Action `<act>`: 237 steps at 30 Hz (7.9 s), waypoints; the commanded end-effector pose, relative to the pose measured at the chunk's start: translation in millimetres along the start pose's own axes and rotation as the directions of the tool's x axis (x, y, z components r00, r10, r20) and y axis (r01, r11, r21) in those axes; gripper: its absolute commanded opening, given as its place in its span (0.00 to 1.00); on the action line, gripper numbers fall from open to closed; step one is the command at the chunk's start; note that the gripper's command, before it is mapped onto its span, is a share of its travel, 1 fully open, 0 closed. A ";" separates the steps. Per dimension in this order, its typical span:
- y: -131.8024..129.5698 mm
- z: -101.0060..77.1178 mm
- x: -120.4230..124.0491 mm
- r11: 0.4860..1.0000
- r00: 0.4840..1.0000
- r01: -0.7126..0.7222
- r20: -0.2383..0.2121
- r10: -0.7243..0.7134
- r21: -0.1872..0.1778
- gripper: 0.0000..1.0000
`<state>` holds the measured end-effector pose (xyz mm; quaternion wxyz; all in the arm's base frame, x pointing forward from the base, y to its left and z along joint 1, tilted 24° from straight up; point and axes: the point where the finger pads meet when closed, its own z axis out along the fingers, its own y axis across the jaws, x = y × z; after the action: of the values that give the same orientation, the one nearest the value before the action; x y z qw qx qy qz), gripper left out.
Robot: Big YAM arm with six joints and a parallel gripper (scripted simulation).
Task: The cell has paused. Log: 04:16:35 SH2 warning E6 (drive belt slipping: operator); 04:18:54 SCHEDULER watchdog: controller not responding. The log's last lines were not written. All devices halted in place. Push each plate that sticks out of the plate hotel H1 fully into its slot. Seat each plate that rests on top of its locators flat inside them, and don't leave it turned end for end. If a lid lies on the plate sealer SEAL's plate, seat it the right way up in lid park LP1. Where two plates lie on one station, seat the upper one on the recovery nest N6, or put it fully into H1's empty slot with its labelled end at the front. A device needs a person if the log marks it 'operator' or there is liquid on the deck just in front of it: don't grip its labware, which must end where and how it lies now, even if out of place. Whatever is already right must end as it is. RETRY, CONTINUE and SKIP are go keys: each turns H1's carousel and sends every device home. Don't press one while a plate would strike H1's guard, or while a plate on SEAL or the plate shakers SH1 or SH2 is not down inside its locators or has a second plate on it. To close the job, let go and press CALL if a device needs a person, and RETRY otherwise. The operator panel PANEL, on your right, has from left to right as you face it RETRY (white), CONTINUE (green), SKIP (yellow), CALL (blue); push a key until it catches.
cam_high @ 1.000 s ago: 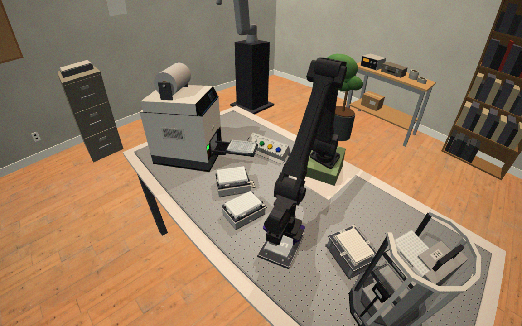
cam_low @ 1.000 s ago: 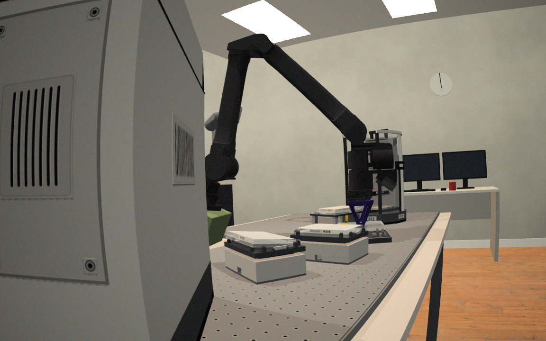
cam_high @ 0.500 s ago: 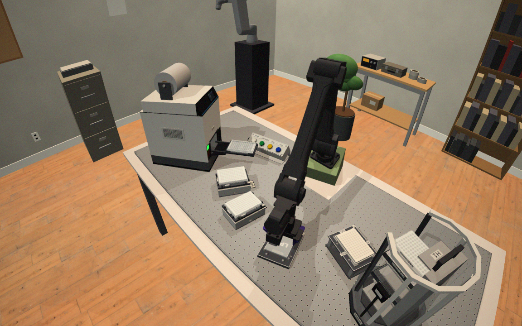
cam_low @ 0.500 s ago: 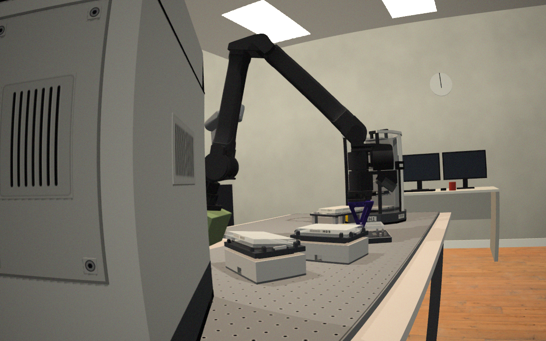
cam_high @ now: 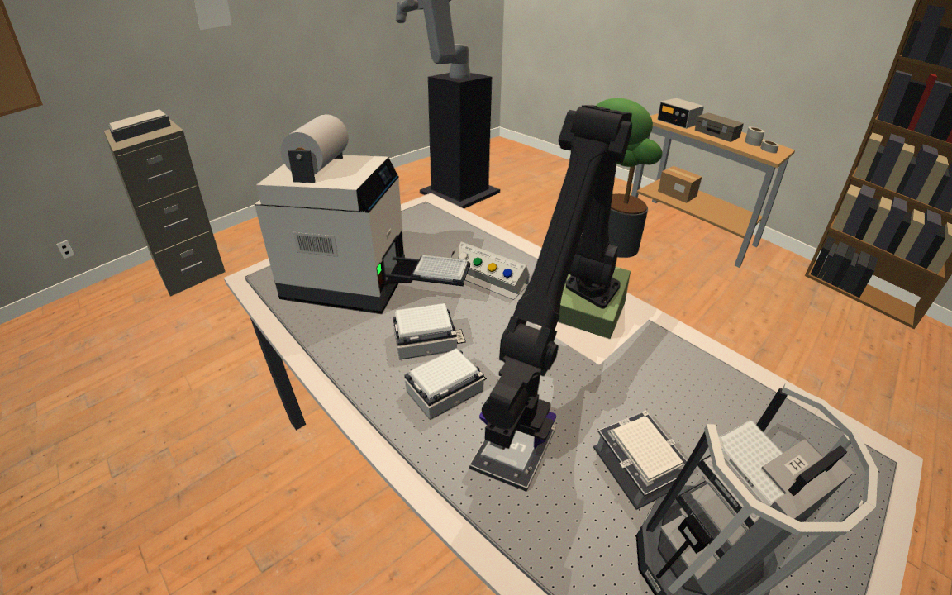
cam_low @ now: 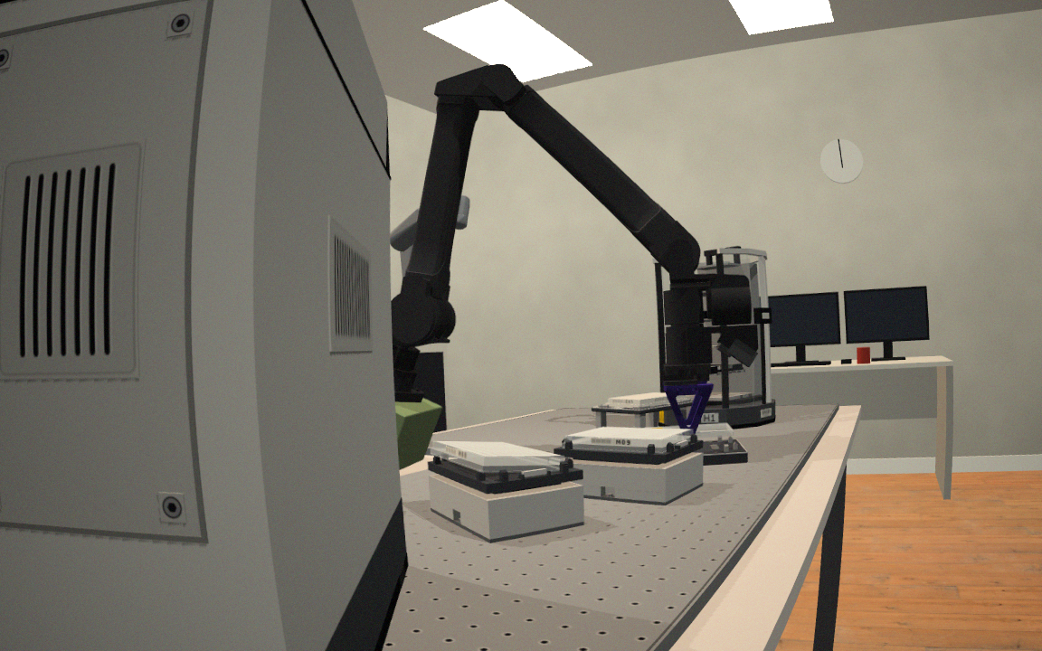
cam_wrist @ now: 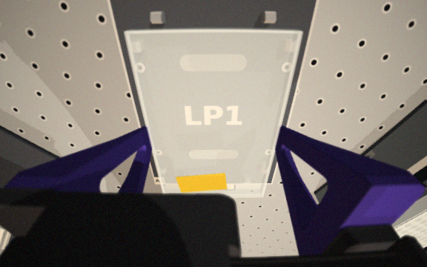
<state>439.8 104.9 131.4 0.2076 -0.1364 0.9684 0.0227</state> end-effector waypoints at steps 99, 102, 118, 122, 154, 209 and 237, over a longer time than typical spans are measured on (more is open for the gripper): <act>5.1 16.9 -2.5 1.000 1.000 0.000 0.007 0.000 -0.002 0.84; 5.2 20.0 -1.0 1.000 1.000 0.000 0.000 0.000 -0.003 0.84; 5.4 22.5 0.4 1.000 1.000 0.000 -0.001 0.000 -0.003 0.84; 5.4 23.2 0.4 1.000 1.000 0.000 -0.001 0.000 -0.003 0.84; 5.7 23.5 0.0 1.000 1.000 0.000 0.006 0.000 -0.003 0.84; 4.3 -27.2 -22.5 1.000 0.998 0.001 0.056 -0.001 -0.001 1.00; 0.6 -36.8 -10.7 1.000 1.000 0.000 0.028 0.000 0.001 1.00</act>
<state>426.8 101.9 157.4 0.2117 -0.1362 0.9675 0.0230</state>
